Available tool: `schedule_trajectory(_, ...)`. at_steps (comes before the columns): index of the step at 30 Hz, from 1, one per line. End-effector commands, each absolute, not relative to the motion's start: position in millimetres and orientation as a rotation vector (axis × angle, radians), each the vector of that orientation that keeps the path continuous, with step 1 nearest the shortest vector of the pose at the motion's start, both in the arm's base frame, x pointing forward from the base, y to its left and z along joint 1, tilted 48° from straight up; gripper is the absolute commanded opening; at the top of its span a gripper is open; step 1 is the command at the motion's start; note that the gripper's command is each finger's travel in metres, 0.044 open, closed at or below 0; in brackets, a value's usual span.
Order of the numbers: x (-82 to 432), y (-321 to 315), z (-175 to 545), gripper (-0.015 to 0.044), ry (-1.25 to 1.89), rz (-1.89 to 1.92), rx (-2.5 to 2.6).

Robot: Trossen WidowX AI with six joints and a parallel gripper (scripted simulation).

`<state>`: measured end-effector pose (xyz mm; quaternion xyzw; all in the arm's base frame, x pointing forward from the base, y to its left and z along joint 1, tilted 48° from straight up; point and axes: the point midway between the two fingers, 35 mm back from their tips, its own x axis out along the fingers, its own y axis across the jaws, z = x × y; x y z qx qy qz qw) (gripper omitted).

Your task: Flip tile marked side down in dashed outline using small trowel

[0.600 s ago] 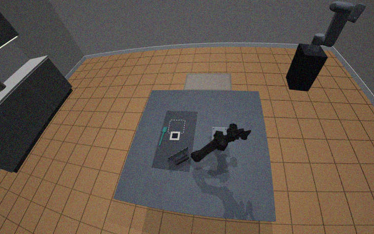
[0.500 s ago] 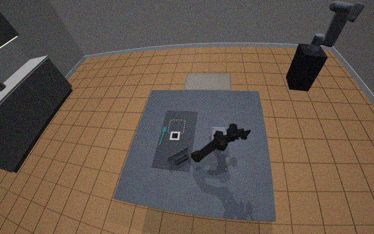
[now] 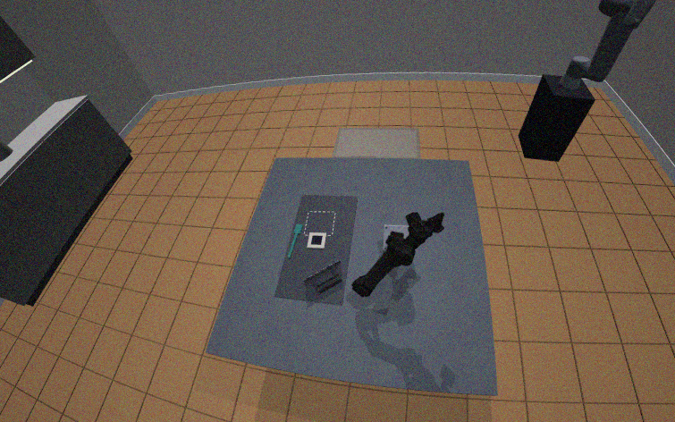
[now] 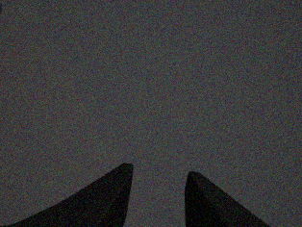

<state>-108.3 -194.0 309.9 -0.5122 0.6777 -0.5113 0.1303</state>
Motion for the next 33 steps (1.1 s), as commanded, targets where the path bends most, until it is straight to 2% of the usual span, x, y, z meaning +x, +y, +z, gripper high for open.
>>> schedule_trajectory(1, -97.6, -209.7, 308.7, 0.01, 1.822, -1.453, -1.469)
schedule_trajectory(18, -33.5, -262.0, 306.8, 0.01, 1.268, -1.274, -1.285)
schedule_trajectory(33, 43.3, -288.6, 299.7, 0.01, 0.907, -1.03, -1.004)
